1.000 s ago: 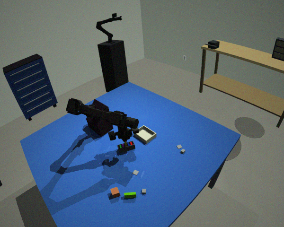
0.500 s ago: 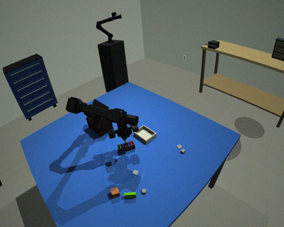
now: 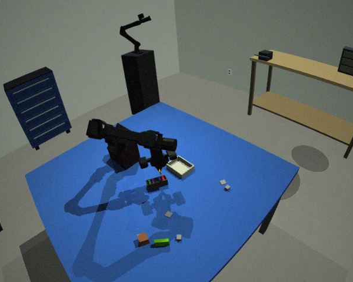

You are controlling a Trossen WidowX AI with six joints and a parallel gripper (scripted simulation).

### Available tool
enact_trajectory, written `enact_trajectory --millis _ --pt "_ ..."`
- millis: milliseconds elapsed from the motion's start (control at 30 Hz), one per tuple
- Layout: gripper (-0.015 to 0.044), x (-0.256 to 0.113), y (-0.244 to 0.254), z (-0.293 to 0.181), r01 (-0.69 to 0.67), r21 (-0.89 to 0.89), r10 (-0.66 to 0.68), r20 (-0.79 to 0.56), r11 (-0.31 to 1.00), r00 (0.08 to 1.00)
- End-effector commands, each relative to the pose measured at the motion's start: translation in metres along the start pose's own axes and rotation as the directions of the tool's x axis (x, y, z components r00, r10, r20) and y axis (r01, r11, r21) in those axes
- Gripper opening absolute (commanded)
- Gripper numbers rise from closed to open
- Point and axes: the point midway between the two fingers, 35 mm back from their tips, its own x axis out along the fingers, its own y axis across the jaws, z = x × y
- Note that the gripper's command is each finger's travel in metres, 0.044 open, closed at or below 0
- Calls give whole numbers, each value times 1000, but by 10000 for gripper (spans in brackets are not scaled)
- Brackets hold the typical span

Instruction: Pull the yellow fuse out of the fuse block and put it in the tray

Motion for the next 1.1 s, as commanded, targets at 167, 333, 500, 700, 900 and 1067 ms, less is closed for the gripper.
enact_trajectory --millis 167,333,500,700,900,1067 --pt "0 -3 48 -14 -9 2 9 -6 1000 1000" --pt "0 -3 72 -26 -10 2 10 -7 1000 1000" --pt "0 -2 96 -39 -9 3 9 -6 1000 1000" --pt "0 0 123 -58 -5 5 5 -5 1000 1000" --pt "0 1 134 -67 -2 6 2 -4 1000 1000" --pt "0 7 134 -67 -2 6 2 -4 1000 1000"
